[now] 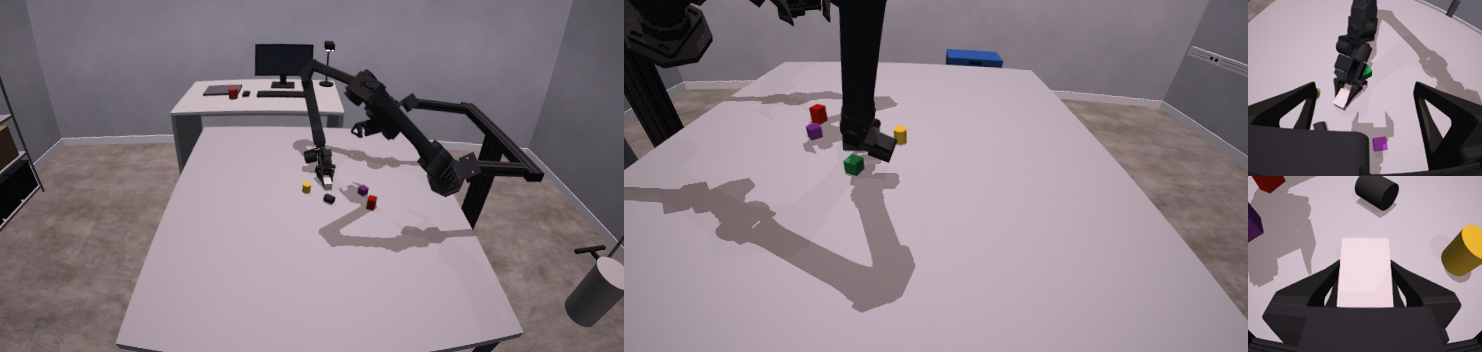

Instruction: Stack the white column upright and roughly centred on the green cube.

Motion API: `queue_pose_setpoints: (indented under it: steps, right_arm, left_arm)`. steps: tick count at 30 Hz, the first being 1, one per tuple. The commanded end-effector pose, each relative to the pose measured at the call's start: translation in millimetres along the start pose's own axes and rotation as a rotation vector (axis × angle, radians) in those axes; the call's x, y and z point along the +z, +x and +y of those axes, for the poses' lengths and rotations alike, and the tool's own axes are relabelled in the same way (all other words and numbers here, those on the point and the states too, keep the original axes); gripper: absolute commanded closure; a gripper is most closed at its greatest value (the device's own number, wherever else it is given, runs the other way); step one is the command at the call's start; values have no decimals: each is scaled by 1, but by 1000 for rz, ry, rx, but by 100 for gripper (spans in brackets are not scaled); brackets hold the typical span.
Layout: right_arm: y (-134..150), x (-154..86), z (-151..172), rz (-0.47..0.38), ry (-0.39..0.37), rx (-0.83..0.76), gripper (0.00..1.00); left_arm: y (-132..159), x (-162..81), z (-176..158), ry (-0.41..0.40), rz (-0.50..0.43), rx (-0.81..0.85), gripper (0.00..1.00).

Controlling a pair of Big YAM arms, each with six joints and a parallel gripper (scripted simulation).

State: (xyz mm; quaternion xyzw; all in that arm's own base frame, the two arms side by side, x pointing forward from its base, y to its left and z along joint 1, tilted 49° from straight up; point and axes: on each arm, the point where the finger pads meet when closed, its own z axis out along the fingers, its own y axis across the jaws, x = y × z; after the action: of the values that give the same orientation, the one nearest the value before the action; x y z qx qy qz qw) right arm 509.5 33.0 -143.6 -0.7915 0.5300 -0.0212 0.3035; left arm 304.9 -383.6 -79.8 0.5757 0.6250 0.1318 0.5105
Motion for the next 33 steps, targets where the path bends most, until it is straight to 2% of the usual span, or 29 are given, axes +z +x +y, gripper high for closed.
queue_pose_setpoints:
  steps: [1,5,11,16,17,22,24,29,33]
  right_arm:
    - [-13,-5,-8,3,13,-17,66]
    - [-35,-17,-7,2,14,-17,65]
    - [-47,-24,-7,0,15,7,65]
    - [-101,-54,-1,-10,-3,47,65]
    - [-106,-60,0,-7,-6,7,65]
    - [-88,-117,11,10,-1,-51,65]
    - [-88,-117,11,10,-1,-51,65]
    - [-66,-158,7,17,18,-51,65]
    - [-56,-177,10,18,22,-9,65]
  left_arm:
    - [-3,0,-1,1,-4,-10,0]
    - [-3,0,-1,1,-4,-10,0]
    - [-3,0,-1,1,-4,-10,0]
    - [-3,0,-1,1,-4,-10,0]
    - [-3,0,-1,1,-4,-10,0]
    - [-3,0,-1,1,-4,-10,0]
    - [-3,0,-1,1,-4,-10,0]
    - [-3,0,-1,1,-4,-10,0]
    - [-3,0,-1,1,-4,-10,0]
